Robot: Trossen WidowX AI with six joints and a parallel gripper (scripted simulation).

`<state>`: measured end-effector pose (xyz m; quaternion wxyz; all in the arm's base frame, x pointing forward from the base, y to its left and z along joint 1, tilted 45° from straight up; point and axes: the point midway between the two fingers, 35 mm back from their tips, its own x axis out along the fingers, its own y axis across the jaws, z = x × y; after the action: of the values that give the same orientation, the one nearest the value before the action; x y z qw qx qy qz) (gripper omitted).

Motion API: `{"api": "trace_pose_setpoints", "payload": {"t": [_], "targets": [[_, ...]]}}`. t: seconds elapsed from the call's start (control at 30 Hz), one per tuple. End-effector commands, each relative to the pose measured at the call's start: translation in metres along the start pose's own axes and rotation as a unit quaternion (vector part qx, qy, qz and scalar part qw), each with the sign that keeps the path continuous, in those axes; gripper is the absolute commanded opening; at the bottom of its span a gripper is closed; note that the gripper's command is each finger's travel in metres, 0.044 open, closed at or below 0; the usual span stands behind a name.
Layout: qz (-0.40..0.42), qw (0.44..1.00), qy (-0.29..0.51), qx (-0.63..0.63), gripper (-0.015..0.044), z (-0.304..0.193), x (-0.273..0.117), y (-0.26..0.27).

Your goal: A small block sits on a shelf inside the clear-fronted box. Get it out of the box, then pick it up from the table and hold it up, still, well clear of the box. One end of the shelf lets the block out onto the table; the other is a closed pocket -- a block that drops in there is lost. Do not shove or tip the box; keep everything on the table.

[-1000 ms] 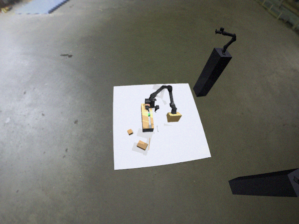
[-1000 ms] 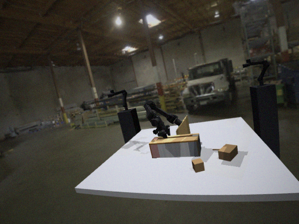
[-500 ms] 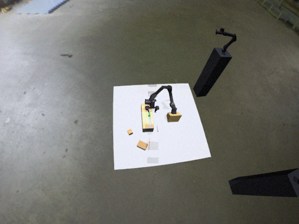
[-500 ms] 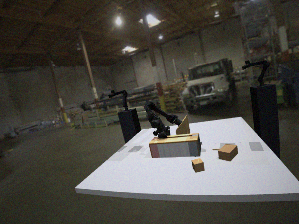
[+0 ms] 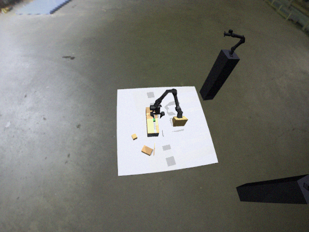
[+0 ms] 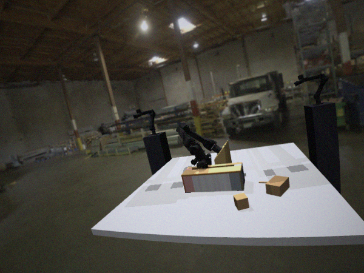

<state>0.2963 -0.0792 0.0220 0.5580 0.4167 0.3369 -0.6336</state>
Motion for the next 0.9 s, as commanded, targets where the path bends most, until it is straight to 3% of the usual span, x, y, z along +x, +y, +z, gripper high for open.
{"api": "trace_pose_setpoints", "payload": {"t": [0.0,0.87], "targets": [[-0.003,1.000,0.001,-0.001,0.0400,-0.012,0.006,-0.002],[-0.003,1.000,0.003,-0.001,0.0400,-0.069,0.026,-0.002]]}}
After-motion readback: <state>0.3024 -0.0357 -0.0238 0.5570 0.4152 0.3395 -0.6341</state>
